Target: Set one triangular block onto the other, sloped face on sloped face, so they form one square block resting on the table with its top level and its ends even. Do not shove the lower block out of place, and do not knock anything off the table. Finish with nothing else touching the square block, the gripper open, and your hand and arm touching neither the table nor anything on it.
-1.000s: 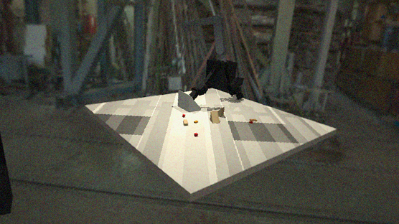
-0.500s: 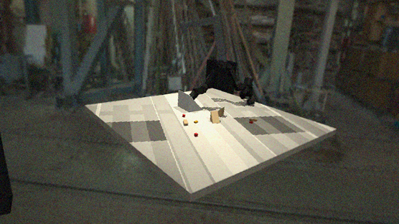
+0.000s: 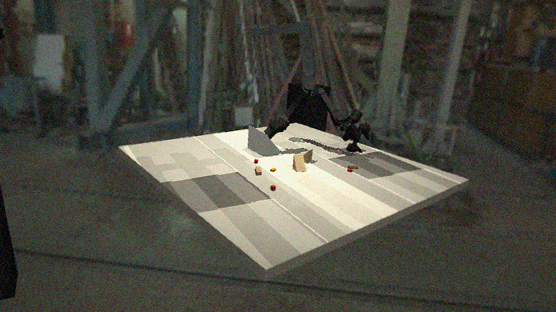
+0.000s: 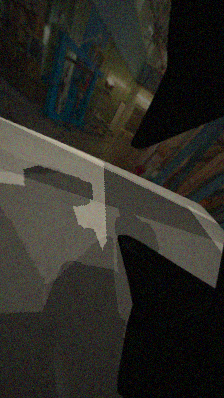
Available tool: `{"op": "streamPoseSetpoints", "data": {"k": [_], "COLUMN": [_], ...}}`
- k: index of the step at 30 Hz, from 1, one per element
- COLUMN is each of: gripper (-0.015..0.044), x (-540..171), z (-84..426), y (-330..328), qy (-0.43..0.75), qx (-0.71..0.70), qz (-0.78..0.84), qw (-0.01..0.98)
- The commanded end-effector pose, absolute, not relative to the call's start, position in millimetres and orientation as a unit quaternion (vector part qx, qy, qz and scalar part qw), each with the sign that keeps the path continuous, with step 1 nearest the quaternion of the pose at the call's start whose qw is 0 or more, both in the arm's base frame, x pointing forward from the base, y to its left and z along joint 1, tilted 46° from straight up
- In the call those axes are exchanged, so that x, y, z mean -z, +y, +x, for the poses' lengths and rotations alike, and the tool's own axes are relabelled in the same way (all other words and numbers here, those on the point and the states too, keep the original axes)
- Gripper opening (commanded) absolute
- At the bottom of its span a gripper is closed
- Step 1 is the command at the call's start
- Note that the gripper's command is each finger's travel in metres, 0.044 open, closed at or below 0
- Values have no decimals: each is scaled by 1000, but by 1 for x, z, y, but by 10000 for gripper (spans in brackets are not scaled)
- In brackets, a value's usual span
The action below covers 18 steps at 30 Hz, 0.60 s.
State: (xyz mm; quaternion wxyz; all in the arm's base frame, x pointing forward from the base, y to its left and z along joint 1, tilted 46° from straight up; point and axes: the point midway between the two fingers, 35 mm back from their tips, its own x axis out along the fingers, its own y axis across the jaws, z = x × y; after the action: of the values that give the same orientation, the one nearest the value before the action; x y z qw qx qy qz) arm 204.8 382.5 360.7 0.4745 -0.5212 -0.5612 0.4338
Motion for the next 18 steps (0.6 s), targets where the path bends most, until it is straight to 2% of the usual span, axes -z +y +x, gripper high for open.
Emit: {"op": "streamPoseSetpoints", "data": {"k": [1,11,18], "gripper": [440,440,440], "x": [-341,-230,-153], "z": [249,345,377], "y": [363,288,203], "qy": [-466,-119,164], "qx": [-475,-580,-567], "qz": [-523,-445,-299], "qw": [533,672,750]}}
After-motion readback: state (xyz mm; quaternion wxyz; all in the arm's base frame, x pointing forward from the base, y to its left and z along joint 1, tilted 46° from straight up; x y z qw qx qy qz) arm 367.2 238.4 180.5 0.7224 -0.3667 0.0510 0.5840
